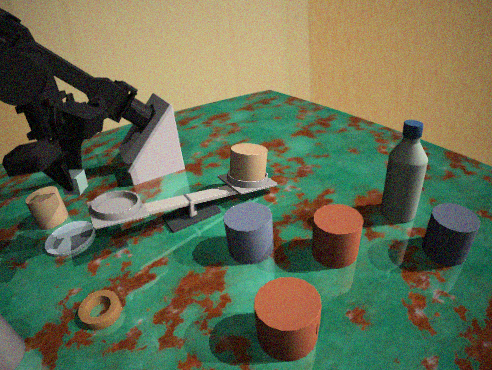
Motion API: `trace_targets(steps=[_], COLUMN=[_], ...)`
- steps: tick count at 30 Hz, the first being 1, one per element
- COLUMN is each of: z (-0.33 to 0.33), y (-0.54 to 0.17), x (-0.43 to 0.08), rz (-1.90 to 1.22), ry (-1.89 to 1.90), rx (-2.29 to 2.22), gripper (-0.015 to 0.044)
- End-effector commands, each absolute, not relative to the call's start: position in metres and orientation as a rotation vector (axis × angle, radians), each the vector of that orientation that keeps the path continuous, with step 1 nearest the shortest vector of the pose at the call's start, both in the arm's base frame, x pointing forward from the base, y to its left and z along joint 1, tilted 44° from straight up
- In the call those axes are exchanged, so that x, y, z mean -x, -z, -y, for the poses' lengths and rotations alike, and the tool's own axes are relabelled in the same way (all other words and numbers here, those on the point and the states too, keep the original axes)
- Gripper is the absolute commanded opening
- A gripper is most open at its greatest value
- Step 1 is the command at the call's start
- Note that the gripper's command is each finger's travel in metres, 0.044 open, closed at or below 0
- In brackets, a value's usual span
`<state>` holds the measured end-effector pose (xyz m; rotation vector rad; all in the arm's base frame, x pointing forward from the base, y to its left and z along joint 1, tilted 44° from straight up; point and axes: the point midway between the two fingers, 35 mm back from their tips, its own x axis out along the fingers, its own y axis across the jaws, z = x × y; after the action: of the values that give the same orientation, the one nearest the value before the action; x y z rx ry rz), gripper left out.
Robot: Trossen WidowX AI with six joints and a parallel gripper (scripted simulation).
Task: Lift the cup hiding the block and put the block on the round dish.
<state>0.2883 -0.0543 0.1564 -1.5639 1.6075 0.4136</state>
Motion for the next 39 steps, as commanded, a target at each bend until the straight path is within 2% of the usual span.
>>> trace_targets(steps=[1, 16, 39], z=[0.075, 0.139, 0.171], y=[-0.158, -0.161, -0.128], x=[-0.282, -0.251, -0.257], rz=[-1.598, -1.612, -1.613], ry=[-0.416, -0.38, -0.378], rx=[1.565, 1.596, 1.599], gripper=[0.0, 0.0, 0.0])
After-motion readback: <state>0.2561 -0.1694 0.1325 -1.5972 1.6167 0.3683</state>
